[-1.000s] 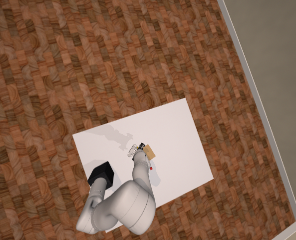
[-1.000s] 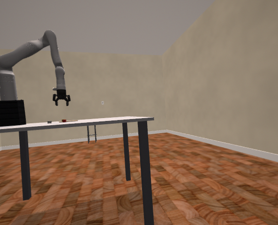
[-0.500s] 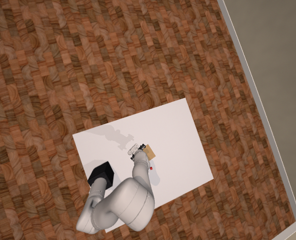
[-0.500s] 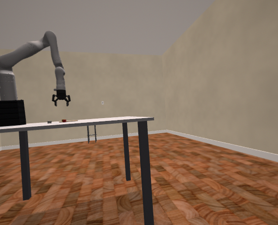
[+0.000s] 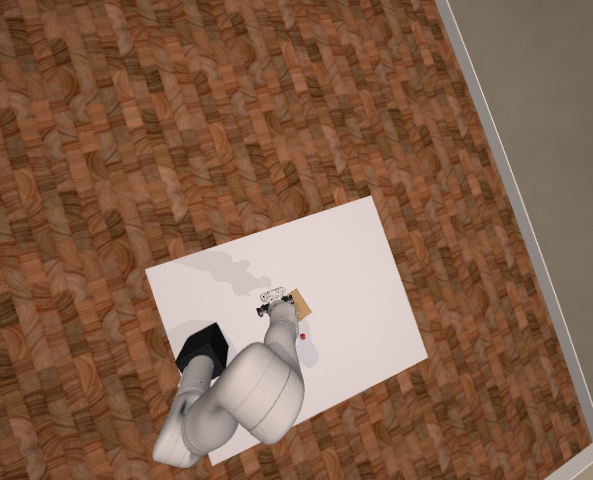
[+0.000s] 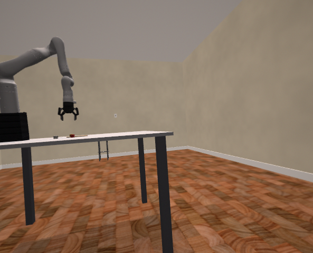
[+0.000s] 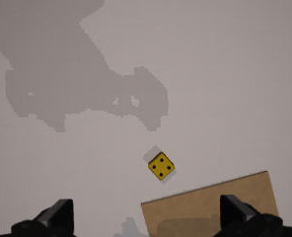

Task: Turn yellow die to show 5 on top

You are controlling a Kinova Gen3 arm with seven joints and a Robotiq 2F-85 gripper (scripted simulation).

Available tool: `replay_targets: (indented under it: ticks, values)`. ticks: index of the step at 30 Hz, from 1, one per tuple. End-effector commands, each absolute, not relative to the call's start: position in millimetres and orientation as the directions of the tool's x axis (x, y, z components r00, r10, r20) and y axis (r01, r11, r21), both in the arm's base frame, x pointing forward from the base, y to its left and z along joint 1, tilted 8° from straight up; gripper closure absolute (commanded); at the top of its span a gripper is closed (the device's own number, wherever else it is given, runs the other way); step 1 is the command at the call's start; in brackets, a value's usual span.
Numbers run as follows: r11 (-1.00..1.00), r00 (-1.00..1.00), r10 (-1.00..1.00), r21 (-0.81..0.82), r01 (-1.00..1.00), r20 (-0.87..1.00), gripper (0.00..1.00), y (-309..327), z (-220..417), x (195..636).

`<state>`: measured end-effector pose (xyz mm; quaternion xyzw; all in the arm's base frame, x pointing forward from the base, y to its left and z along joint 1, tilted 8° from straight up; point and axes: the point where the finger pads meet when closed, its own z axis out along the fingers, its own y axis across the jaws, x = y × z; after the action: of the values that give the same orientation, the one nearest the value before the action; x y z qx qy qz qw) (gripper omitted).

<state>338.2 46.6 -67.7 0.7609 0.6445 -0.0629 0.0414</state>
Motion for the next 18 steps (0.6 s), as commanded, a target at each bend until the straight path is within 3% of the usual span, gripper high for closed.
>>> replay_targets:
  ticks: [1, 14, 18]
  values:
    - [-0.175, 0.17, 0.973, -0.021, 0.984, -0.157, 0.0, 47, -70, 336]
    - [-0.727, 0.726, 0.67, 0.064, 0.684, -0.152, 0.0, 45, -81, 330]
    - [-0.794, 0.795, 0.589, 0.079, 0.603, -0.145, 0.0, 45, -83, 329]
